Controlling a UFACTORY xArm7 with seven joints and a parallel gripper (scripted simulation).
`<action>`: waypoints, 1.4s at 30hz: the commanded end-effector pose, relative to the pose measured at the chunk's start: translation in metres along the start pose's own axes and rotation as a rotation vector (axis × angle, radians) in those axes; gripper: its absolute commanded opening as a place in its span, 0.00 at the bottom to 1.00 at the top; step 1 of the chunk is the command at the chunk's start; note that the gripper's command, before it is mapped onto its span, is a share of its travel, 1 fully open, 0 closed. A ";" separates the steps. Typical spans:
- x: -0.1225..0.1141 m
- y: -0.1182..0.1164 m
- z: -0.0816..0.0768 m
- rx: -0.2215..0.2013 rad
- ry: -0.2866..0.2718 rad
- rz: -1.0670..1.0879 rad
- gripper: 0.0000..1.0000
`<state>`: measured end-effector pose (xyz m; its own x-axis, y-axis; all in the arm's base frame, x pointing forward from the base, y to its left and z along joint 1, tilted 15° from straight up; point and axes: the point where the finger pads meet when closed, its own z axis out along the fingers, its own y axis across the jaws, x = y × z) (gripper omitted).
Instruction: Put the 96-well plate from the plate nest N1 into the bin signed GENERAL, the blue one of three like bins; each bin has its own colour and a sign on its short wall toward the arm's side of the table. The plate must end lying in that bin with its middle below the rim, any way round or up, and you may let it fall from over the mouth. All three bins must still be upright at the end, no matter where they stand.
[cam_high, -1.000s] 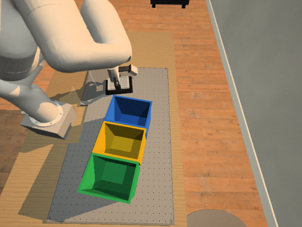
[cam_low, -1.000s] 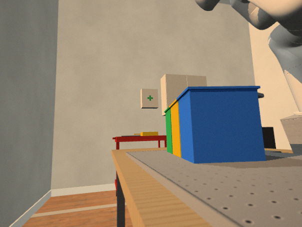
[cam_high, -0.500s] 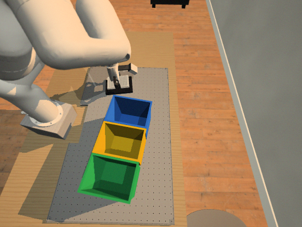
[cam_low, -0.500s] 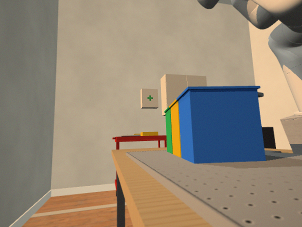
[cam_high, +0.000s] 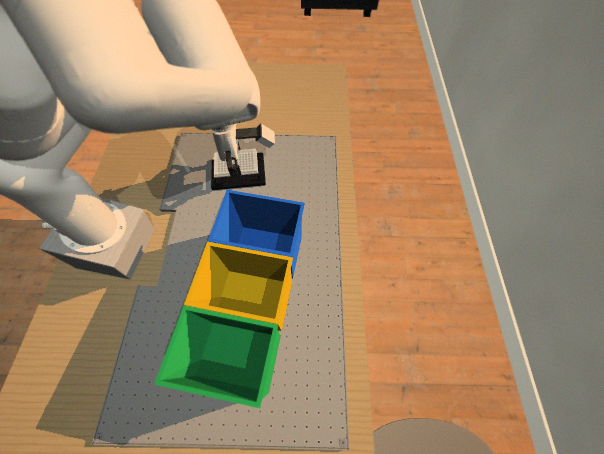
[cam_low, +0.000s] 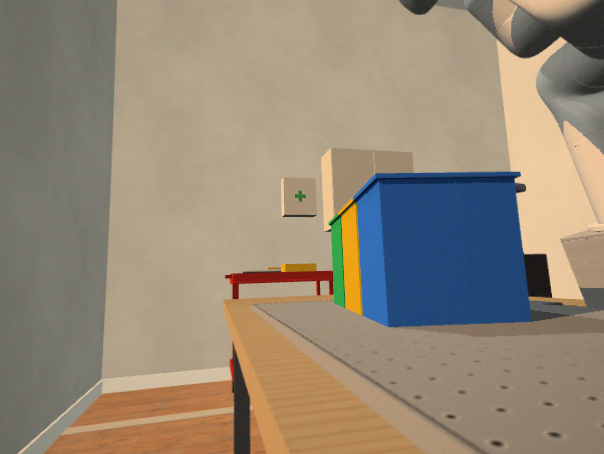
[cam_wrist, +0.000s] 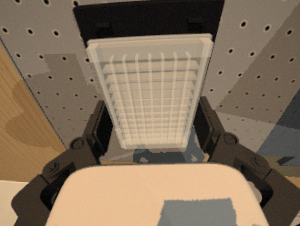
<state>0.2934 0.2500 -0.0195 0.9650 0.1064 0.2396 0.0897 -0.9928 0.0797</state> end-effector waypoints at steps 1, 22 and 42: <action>0.001 -0.001 -0.010 0.002 0.001 -0.001 0.00; 0.001 -0.001 -0.038 0.001 0.001 -0.001 0.00; 0.001 -0.001 -0.068 0.002 0.001 0.000 0.00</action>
<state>0.2795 0.2538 0.0362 0.9626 0.1050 0.2498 0.0857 -0.9925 0.0869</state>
